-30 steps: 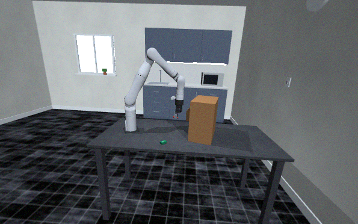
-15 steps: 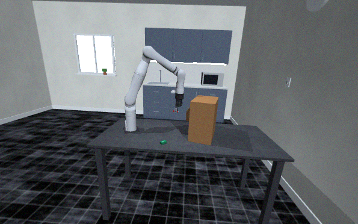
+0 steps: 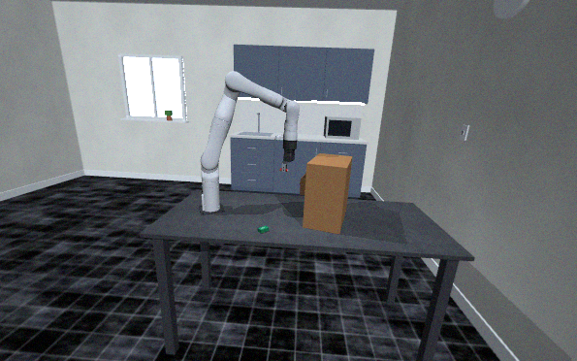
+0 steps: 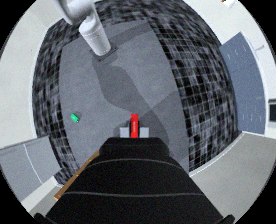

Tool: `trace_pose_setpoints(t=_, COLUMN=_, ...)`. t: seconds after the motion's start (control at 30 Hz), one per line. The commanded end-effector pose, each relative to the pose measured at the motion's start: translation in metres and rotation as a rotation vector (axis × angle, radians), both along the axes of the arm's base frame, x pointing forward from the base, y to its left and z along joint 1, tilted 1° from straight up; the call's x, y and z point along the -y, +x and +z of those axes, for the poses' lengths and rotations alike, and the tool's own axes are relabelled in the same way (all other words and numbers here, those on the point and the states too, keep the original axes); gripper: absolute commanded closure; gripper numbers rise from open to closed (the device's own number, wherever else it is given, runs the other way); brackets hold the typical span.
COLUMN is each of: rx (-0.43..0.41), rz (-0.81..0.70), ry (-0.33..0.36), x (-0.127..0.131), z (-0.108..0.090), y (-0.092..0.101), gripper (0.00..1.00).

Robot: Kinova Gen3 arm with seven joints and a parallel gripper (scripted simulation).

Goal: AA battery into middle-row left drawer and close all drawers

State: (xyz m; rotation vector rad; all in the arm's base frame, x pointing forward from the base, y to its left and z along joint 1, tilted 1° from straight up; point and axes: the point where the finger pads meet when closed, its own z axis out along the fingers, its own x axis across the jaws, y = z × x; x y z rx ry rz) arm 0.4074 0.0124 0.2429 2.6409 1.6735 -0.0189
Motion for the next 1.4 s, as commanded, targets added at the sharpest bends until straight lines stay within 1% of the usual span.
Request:
trace_pose_setpoints(t=0.0, rx=0.010, rz=-0.005, ry=-0.005, x=0.0011, z=0.0113, y=0.0021, gripper=0.69)
trace_pose_setpoints(t=0.2, rx=0.009, rz=-0.005, ry=-0.005, x=0.0009, z=0.0167, y=0.0020, gripper=0.69)
trace_pose_setpoints(t=0.53, rx=0.014, rz=-0.005, ry=-0.006, x=0.0008, z=0.0159, y=0.0033, gripper=0.69)
trace_pose_setpoints(t=0.97, rx=0.050, rz=-0.006, ry=-0.023, x=0.0010, z=0.0144, y=0.0030, gripper=0.69)
trace_pose_setpoints(t=1.17, rx=0.098, rz=-0.004, ry=-0.046, x=0.0008, z=0.0143, y=0.0027, gripper=0.69)
trace_pose_setpoints(t=1.37, rx=0.175, rz=-0.003, ry=-0.082, x=0.0006, z=0.0139, y=0.0020, gripper=0.69)
